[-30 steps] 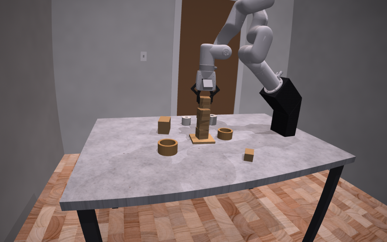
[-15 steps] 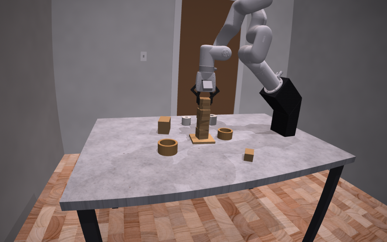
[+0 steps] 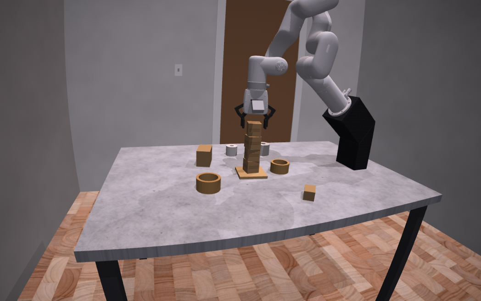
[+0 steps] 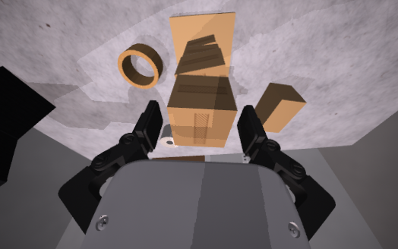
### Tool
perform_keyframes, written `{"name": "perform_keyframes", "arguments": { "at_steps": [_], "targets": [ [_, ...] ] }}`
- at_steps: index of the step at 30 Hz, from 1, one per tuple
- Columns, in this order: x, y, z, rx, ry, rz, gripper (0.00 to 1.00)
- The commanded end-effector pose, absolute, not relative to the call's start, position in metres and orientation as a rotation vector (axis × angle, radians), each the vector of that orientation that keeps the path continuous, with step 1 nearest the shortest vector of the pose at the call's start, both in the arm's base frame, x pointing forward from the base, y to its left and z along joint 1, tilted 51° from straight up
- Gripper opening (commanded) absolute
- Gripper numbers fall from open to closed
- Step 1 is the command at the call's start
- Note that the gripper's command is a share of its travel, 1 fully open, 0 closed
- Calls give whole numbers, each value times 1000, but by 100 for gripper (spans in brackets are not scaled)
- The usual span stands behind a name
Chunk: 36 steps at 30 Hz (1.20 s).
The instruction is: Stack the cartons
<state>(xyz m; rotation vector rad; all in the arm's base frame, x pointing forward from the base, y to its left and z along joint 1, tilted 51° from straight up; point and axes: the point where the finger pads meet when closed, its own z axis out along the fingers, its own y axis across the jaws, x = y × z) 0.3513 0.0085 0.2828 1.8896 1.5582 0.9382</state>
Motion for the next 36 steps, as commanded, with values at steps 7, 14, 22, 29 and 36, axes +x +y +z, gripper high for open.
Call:
{"name": "perform_keyframes", "arguments": {
  "at_steps": [7,14,22,29,36],
  "targets": [
    [352,9,284,1888,1557,940,100],
    [352,9,284,1888,1557,940,100],
    [348,8,288,1888,1557,941,100],
    [325,7,306,1888,1557,941,100],
    [302,6,324,1888,1557,940,100]
  ]
}}
